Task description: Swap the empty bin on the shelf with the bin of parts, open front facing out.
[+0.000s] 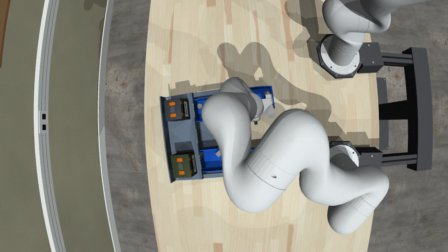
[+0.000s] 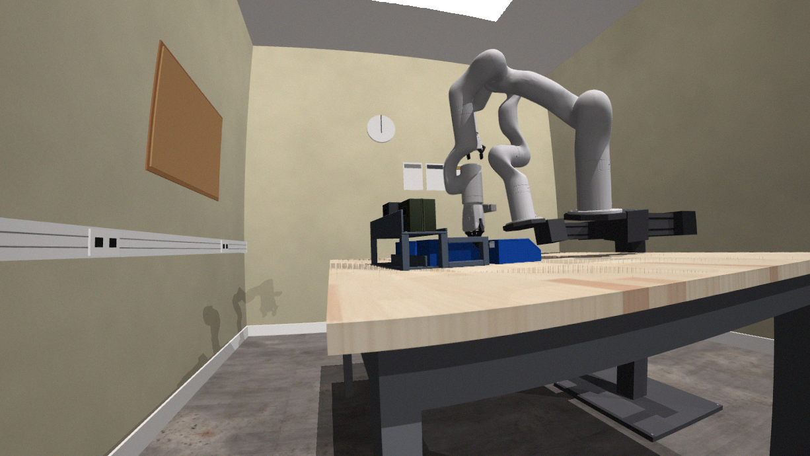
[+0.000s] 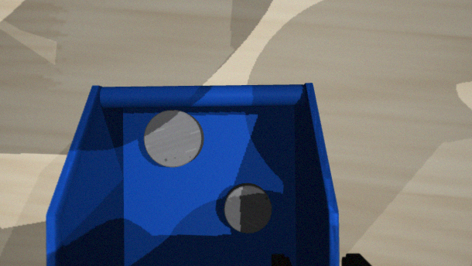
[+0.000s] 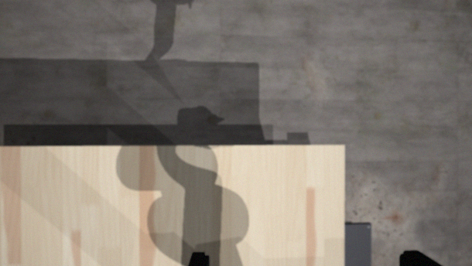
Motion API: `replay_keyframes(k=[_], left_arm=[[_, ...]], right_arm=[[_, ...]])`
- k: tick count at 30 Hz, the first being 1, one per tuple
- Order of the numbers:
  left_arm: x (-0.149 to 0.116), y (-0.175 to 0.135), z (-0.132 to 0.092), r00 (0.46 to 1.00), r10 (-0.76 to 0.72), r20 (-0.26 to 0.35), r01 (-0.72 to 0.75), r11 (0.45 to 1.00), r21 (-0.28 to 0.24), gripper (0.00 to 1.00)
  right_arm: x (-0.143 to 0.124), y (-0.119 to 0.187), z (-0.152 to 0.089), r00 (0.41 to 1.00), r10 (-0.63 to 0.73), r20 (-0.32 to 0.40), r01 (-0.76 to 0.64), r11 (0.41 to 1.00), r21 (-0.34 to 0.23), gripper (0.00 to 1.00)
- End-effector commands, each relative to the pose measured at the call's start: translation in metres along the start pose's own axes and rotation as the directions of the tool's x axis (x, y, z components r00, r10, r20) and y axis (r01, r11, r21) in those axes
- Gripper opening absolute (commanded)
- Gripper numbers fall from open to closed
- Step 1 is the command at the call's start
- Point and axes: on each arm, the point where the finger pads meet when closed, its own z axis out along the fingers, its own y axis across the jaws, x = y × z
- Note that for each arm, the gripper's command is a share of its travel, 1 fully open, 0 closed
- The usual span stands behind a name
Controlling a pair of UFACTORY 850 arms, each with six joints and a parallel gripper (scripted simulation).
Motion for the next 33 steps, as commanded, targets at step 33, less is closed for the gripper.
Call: replay_keyframes(k=[33], left_arm=[[-0.0005,-0.0004,0.0004,1.000,0.000,0.003,0.000,1.000,0.004,0.00]], right_arm=[[0.0004,0.0000,-0.0009,1.000,0.000,-0.002,0.000,1.000,0.000,1.00]])
